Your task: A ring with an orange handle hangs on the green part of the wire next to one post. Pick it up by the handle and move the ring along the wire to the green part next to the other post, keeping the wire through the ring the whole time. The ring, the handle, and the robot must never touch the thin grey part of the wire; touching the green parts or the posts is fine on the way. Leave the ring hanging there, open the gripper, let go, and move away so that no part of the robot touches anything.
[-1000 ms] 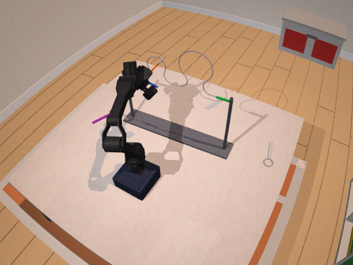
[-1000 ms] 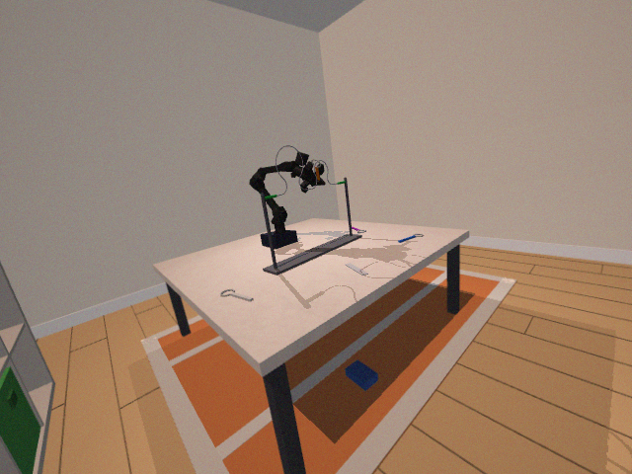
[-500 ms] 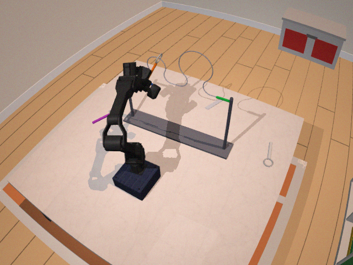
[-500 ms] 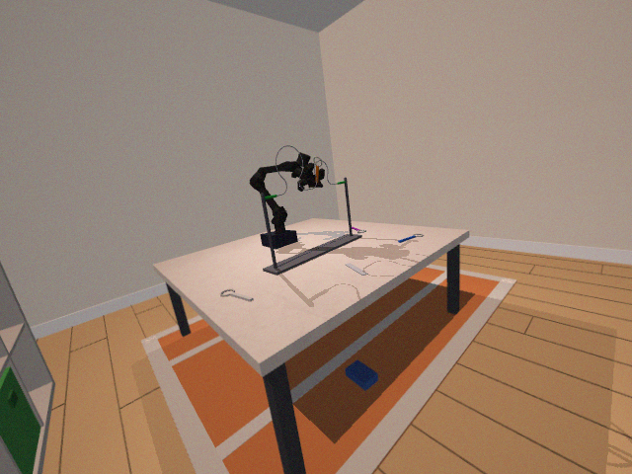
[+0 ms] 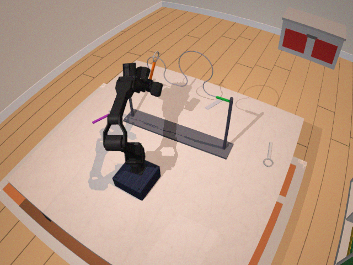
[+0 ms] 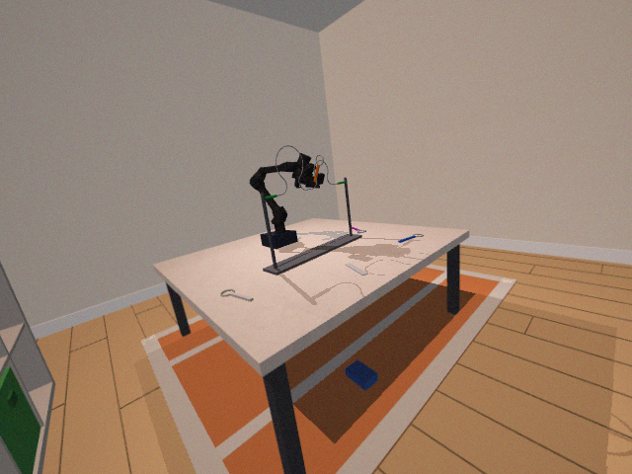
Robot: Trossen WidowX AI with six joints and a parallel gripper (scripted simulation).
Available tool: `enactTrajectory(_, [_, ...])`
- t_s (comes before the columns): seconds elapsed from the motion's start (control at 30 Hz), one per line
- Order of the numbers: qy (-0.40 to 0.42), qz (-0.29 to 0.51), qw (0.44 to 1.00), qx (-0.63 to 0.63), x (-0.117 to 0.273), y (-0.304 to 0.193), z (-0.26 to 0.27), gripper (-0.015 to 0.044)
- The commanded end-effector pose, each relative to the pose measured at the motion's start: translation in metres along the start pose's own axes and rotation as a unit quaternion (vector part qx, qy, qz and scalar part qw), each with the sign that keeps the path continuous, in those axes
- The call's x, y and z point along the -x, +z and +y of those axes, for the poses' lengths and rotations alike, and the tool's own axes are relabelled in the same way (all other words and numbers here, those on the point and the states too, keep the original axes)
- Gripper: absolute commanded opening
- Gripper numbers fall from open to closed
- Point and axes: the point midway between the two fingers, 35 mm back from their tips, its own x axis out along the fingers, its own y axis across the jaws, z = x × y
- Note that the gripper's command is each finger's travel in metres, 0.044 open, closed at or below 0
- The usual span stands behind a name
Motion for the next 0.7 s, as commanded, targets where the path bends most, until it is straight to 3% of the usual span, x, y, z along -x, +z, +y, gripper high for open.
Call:
enactTrajectory(0.0, [-0.020, -0.001, 0.999, 0.033, -0.002, -0.002, -0.006, -0.0150])
enactTrajectory(0.67, [-0.113, -0.023, 0.973, 0.201, -0.001, 0.004, -0.032, -0.0150])
